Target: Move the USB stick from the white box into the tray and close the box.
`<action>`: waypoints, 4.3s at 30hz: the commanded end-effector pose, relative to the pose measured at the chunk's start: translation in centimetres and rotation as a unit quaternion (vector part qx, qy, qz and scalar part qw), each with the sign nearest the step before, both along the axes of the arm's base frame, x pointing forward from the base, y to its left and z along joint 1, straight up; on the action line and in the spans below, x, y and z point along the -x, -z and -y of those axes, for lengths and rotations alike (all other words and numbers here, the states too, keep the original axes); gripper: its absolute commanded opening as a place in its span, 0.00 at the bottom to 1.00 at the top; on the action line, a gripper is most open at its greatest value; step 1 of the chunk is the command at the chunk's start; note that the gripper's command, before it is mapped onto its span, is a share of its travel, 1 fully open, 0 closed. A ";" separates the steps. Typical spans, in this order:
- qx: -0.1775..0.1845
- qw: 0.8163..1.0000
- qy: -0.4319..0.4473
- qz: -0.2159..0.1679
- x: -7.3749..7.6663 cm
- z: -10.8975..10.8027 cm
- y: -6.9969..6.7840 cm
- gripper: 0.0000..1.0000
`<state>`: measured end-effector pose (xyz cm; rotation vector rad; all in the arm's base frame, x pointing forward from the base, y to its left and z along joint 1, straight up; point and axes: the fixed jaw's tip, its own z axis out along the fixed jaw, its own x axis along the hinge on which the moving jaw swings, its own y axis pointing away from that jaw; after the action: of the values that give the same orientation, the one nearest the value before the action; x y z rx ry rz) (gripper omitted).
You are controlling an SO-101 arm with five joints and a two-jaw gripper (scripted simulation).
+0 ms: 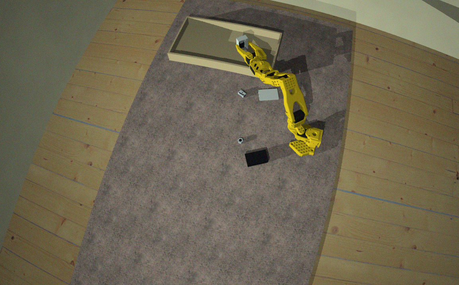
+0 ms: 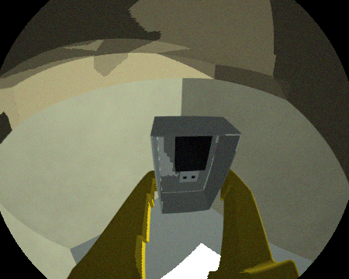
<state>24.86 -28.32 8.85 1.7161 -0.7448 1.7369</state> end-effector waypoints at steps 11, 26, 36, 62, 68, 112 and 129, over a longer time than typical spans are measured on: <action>0.022 0.999 -0.005 0.029 -0.5 0.0 -1.6 0.21; 0.022 0.999 -0.005 0.029 -0.5 0.0 -1.7 0.21; 0.033 0.999 -0.005 0.040 -0.2 -0.3 -2.0 0.21; 0.053 0.997 -0.005 0.060 0.2 -0.7 -2.6 0.21; 0.053 0.997 -0.005 0.060 0.2 -0.7 -2.6 0.21; 0.084 0.992 -0.005 0.090 0.9 -1.4 -3.1 0.21; 0.083 0.992 -0.005 0.090 0.9 -1.4 -3.1 0.21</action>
<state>23.78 -27.14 10.82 1.5135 -0.6619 1.8773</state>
